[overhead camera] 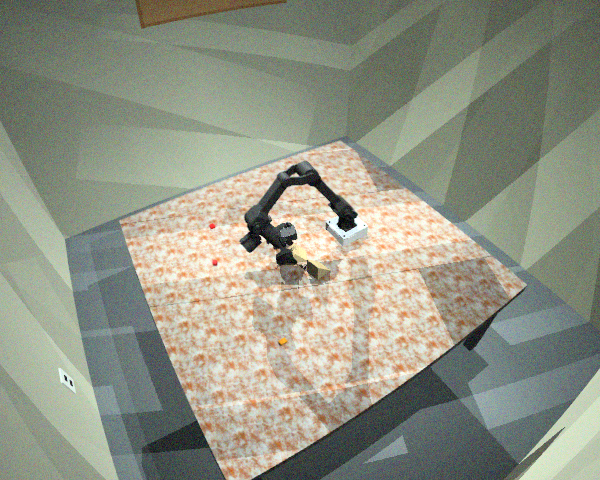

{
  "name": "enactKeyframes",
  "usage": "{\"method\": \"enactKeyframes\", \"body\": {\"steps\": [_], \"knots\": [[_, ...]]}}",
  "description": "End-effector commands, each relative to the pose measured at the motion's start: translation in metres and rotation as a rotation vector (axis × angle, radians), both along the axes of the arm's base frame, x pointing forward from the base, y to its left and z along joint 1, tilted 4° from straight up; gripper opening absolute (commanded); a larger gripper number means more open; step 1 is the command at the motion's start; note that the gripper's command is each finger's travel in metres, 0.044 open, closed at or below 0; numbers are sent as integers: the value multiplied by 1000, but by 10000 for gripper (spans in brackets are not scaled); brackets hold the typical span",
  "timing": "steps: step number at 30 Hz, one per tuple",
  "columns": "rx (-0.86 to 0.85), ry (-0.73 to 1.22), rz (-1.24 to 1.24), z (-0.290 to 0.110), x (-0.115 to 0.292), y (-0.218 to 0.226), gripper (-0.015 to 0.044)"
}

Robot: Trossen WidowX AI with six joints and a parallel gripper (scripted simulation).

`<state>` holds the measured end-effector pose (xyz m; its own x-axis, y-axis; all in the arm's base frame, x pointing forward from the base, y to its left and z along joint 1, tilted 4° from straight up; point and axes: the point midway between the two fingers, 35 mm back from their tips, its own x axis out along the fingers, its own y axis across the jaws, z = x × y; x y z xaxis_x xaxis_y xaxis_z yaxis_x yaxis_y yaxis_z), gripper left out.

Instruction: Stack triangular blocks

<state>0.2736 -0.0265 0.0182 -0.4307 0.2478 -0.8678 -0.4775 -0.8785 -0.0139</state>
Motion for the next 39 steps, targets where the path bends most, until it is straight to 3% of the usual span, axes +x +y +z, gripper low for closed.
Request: {"method": "enactKeyframes", "body": {"steps": [1, 7, 13, 20, 29, 39], "knots": [[2, -2, -5, -2, 0, 2, 440], [2, -2, -5, -2, -1, 4, 440], [0, -1, 0, -2, -1, 3, 282], [0, -1, 0, -2, -1, 3, 236], [-4, -19, -6, 19, 0, 3, 0], [-14, -61, -19, 68, -5, 4, 0]]}}
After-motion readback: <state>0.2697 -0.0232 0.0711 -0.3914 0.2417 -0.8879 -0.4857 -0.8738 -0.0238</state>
